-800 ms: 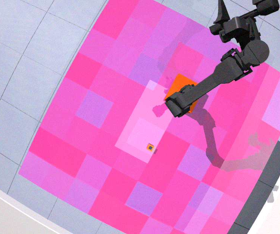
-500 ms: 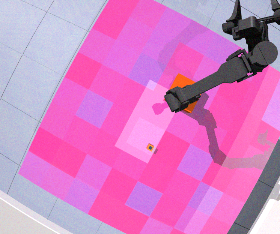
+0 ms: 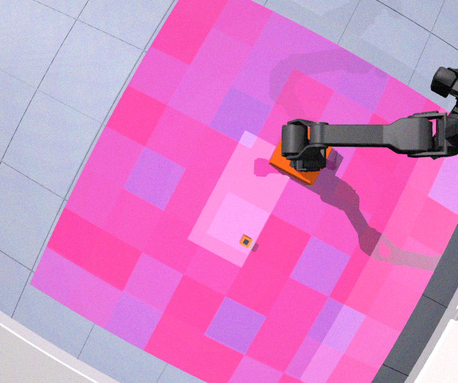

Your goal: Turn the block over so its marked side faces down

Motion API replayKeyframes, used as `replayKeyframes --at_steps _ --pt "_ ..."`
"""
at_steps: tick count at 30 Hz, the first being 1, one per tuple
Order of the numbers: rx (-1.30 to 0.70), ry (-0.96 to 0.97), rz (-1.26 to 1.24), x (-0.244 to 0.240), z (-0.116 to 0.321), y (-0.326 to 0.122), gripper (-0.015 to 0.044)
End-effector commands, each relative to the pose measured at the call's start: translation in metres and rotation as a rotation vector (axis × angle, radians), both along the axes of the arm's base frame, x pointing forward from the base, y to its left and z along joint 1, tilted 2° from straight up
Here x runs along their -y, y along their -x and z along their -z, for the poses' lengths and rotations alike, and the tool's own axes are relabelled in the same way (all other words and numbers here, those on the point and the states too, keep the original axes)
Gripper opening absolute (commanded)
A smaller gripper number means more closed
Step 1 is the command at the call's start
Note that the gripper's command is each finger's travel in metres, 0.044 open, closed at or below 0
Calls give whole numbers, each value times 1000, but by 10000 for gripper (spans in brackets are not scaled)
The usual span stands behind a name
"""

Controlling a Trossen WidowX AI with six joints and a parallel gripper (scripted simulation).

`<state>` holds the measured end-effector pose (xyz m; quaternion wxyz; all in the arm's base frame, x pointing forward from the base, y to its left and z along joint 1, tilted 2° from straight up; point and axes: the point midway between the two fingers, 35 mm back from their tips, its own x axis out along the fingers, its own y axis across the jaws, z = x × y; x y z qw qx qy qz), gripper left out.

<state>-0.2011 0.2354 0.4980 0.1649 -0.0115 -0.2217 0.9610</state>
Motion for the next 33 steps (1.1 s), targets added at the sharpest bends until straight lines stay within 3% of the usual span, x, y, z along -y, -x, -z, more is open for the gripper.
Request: replayKeyframes --at_steps 1,9,16,26,33 --pt "13 102 212 -51 26 -38 440" --pt "11 345 606 -123 79 -137 440" --pt "-25 563 949 -147 132 -244 440" --pt "-94 797 1318 -117 195 -371 440" --pt "-220 1002 1618 -58 243 -460 440"
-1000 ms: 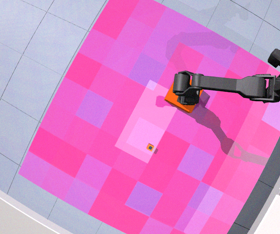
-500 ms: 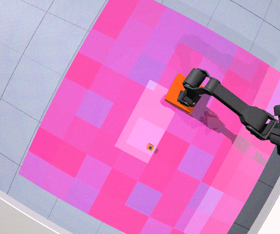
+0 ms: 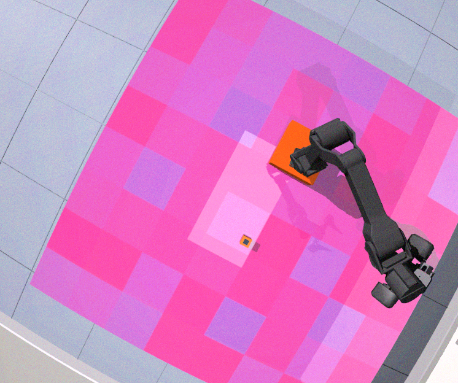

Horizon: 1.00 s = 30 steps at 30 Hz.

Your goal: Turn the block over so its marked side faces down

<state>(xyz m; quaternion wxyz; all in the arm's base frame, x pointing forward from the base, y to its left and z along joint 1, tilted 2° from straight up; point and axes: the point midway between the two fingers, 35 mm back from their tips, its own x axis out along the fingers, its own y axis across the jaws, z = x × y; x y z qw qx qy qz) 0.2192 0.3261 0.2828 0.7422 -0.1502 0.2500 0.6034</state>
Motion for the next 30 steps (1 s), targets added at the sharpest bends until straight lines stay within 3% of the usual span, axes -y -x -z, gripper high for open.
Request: replayKeyframes --at_steps 1,8,14,25,30 --pt "-76 97 212 43 35 -51 440" --pt "-214 258 536 128 85 -108 440" --pt "-367 402 818 217 128 -132 440" --pt "-732 651 1288 382 192 -102 440" --pt "-786 680 1339 401 199 -93 440"
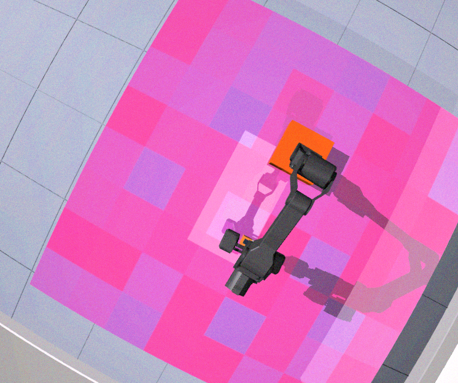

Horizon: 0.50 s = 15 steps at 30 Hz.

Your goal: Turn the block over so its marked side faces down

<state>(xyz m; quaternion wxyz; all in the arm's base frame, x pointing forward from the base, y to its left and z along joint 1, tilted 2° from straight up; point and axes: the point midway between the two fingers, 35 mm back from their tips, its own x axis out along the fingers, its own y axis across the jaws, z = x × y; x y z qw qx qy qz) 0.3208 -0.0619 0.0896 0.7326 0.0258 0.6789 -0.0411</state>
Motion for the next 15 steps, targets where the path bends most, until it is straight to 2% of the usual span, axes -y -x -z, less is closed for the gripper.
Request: replayKeyframes --at_steps 1,6,10,15 --pt "-45 14 45 13 6 8 440" --pt "-44 14 45 12 8 6 440" --pt "-44 14 45 11 41 4 440" --pt "-44 14 45 11 42 4 440"
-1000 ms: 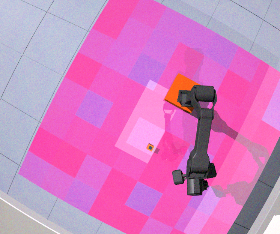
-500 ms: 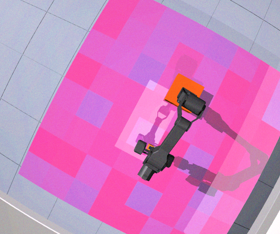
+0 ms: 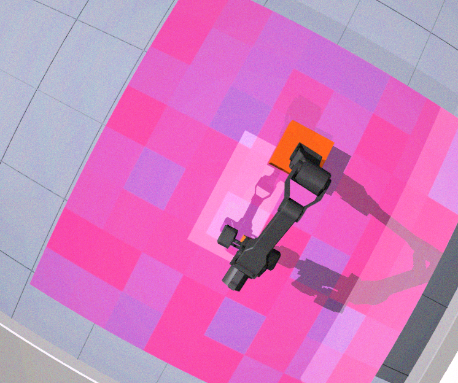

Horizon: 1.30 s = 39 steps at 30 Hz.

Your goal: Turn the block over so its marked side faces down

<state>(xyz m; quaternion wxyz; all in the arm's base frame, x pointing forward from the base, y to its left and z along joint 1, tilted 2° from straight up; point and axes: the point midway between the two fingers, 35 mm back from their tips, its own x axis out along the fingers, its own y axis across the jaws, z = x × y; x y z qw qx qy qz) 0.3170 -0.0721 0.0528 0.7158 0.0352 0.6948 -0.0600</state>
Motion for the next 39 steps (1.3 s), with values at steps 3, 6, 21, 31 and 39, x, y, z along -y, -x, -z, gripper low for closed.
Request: replayKeyframes --at_steps 3,6,21,31,39 --pt "2 4 4 2 19 -1 440" --pt "2 4 4 2 19 -1 440" --pt "2 5 4 3 41 -2 440" --pt "2 5 4 4 52 -2 387" --pt "2 5 4 4 52 -2 178"
